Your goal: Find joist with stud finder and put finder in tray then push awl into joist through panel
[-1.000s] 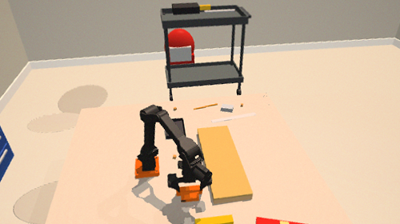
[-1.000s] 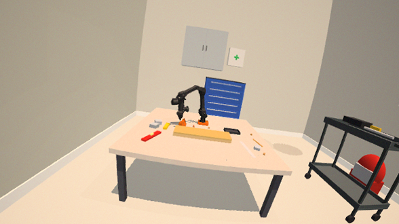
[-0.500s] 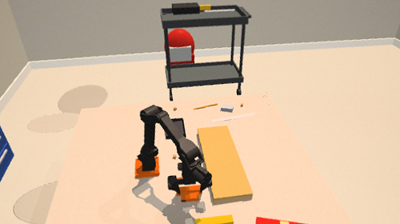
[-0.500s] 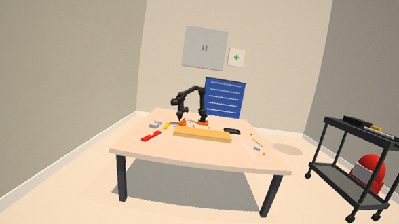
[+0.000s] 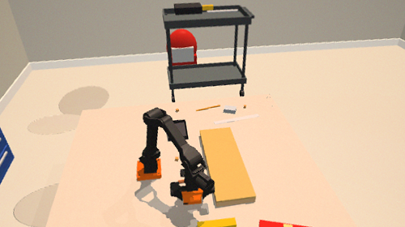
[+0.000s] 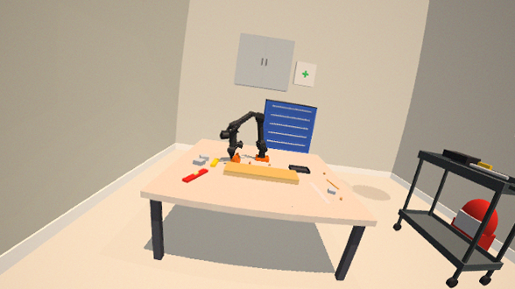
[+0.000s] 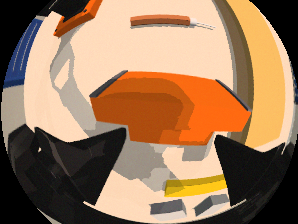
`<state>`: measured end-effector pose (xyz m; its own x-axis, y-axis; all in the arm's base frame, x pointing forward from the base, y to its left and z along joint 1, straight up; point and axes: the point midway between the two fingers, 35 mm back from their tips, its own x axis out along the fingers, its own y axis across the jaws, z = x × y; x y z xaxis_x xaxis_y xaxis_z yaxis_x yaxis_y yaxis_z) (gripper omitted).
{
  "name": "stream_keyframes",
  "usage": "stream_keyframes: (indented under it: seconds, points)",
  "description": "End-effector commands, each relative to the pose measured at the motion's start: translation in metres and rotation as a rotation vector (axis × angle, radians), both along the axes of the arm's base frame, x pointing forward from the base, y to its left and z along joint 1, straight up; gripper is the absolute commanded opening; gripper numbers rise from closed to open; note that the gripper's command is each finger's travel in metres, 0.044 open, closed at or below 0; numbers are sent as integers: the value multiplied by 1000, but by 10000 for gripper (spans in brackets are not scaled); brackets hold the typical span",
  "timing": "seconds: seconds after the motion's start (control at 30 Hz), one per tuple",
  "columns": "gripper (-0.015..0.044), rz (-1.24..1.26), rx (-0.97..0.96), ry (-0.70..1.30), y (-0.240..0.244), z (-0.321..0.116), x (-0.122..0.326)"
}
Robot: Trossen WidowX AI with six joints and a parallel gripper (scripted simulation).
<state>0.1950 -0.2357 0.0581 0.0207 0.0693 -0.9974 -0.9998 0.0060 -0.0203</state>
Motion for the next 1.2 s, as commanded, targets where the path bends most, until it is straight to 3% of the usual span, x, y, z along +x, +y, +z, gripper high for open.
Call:
stream_keyframes:
  seconds: [0.0,0.23,0.73,1.17]
  points:
    - [440,5,9,2,2,-9,-1]
    - [440,5,9,2,2,-18,-1]
    - [340,5,9,2,2,-18,-1]
    - [0,5,9,2,1,2,-1]
